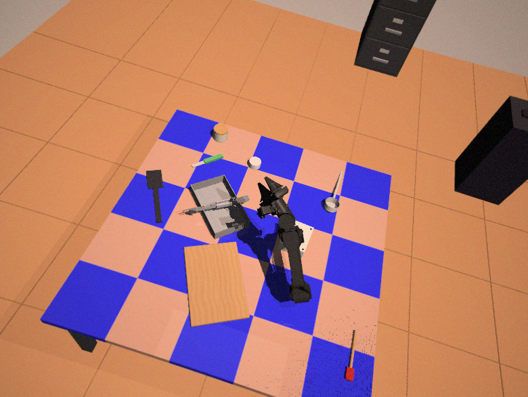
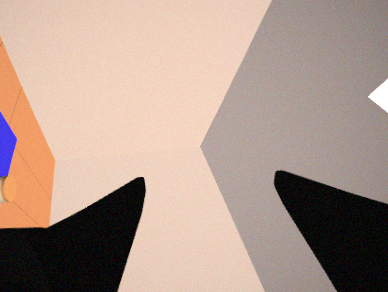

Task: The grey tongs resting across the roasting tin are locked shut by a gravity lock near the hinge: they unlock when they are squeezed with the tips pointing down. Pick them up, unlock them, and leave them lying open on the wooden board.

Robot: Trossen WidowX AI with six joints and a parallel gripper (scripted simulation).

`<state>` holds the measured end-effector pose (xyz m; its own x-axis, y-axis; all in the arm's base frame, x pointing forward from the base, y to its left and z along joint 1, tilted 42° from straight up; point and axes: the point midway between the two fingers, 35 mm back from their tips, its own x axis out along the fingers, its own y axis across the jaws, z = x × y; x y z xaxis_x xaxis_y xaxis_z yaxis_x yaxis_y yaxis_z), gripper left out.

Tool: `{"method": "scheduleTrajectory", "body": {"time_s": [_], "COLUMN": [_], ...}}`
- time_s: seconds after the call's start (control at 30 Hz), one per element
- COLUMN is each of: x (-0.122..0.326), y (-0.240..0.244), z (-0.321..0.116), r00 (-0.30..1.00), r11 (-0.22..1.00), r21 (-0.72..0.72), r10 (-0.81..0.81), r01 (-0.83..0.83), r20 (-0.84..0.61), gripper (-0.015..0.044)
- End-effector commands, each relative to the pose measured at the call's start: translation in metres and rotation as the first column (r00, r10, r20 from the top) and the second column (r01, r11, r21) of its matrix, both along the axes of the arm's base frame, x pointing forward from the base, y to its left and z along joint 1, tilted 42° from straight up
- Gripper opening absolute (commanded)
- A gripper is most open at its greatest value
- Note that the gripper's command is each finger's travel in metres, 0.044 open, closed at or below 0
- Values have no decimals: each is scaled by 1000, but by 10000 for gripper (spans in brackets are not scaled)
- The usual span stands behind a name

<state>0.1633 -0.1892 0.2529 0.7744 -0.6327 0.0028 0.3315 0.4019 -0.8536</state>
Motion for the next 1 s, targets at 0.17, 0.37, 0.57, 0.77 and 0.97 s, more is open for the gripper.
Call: {"method": "scheduleTrajectory", "body": {"time_s": [0.17,0.37,0.57,0.77,0.97], "x": [18,60,104,142,163], "y": [-6,-11,-6,9,24], "z": [-8,-30,-63,-100,-126], "r00": [998,989,985,946,860], "r11": [972,673,116,-394,-680], "r21": [228,730,991,918,728], "r10": [41,10,-150,-279,-317], "r01": [-50,-115,-69,41,88], "r20": [42,146,86,-162,-400], "gripper": [440,440,440,440,440]}}
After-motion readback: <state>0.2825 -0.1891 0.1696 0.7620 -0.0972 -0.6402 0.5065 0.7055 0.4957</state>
